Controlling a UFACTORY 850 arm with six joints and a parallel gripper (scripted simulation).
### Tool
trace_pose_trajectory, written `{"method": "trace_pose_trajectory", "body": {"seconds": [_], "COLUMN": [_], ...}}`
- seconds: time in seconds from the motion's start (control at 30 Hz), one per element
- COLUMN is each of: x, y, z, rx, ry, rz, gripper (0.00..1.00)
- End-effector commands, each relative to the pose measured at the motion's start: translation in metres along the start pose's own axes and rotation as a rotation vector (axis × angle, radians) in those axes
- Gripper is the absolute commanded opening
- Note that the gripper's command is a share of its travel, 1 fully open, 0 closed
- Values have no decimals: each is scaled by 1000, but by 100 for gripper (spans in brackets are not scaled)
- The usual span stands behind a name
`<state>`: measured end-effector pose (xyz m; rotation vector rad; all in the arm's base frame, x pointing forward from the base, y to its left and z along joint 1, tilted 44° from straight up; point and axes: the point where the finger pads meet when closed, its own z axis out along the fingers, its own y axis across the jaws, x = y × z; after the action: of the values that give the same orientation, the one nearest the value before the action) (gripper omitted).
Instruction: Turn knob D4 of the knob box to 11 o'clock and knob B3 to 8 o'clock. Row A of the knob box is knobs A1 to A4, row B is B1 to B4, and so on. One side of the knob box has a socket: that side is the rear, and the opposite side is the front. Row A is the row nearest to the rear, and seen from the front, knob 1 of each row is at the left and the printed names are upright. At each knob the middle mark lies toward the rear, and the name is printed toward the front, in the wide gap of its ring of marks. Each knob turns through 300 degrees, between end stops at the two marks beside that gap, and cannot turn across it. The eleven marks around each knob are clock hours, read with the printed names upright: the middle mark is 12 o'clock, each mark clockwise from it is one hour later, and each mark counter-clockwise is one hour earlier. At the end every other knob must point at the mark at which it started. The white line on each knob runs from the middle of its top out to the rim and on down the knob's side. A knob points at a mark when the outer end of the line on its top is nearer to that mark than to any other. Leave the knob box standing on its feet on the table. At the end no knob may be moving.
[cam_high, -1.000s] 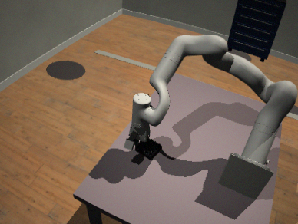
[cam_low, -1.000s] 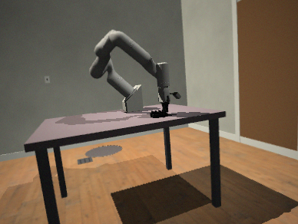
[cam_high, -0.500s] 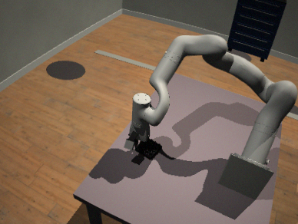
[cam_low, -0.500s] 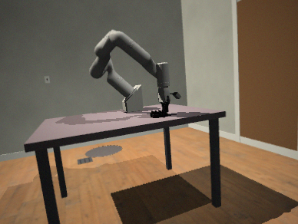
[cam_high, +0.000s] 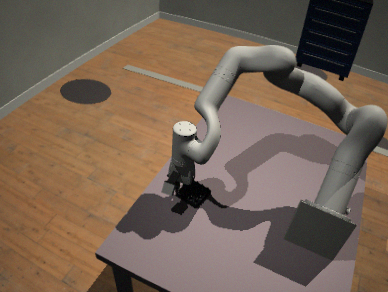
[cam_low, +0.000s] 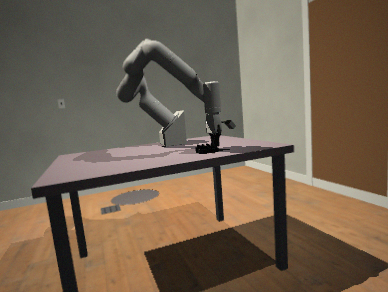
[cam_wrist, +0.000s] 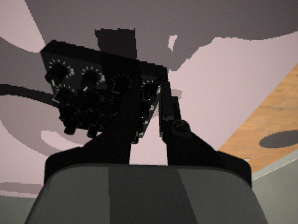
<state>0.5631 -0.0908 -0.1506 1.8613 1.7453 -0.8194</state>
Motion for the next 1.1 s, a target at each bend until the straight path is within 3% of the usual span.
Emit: {"method": "trace_pose_trajectory", "body": {"seconds": [0.0,0.27,0.63,1.07], "x": [0,0,0,0], "y": [1,1,1,1], "z": [-1,-5,-31,-37], "rx": [-2,-2,-2,-2], "ry": [0,0,0,0], "rz": [1,1,1,1], "gripper": [19,19,19,19]}}
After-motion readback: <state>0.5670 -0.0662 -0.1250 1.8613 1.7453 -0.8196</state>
